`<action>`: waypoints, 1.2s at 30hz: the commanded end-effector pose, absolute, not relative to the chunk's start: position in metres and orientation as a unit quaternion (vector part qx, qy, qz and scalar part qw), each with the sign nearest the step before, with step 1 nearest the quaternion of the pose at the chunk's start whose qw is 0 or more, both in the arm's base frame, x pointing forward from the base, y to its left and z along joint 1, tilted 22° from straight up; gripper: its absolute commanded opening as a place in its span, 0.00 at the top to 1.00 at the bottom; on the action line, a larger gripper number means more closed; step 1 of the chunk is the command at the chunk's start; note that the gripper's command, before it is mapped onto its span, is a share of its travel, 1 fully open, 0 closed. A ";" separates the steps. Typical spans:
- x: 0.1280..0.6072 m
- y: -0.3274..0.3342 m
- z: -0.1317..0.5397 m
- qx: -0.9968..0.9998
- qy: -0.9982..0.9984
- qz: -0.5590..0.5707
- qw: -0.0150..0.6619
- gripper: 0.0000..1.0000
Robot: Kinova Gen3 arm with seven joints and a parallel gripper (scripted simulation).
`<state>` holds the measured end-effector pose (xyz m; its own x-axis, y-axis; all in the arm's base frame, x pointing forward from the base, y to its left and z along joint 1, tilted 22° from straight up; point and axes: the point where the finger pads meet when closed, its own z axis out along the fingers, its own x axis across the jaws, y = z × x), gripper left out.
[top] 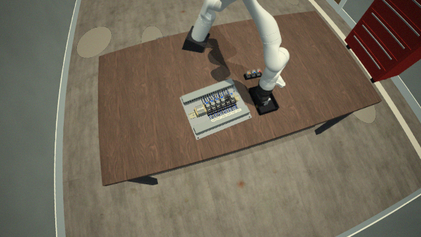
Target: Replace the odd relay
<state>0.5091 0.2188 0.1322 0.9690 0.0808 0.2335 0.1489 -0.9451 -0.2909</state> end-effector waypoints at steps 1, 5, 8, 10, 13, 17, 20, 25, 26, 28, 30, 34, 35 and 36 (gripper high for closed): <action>0.510 0.219 0.133 -0.980 -0.058 -0.111 0.155 0.00; 0.510 0.219 0.133 -0.980 -0.058 -0.111 0.155 0.00; 0.510 0.219 0.133 -0.980 -0.058 -0.111 0.155 0.00; 0.510 0.219 0.133 -0.980 -0.058 -0.111 0.155 0.00; 0.510 0.219 0.133 -0.980 -0.058 -0.111 0.155 0.00; 0.509 0.218 0.134 -0.980 -0.058 -0.111 0.155 0.00; 0.509 0.218 0.134 -0.980 -0.058 -0.111 0.155 0.00; 0.509 0.218 0.136 -0.980 -0.058 -0.111 0.155 0.00; 0.509 0.218 0.136 -0.980 -0.058 -0.111 0.155 0.00; 0.509 0.217 0.136 -0.980 -0.058 -0.111 0.155 0.00; 0.509 0.217 0.137 -0.980 -0.058 -0.111 0.155 0.00; 0.508 0.218 0.137 -0.980 -0.059 -0.110 0.155 0.00; 0.508 0.218 0.137 -0.980 -0.059 -0.110 0.155 0.00; 0.508 0.217 0.138 -0.980 -0.059 -0.111 0.155 0.00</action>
<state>0.5076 0.2180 0.1361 0.9692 0.0816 0.2323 0.1494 -0.9448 -0.2915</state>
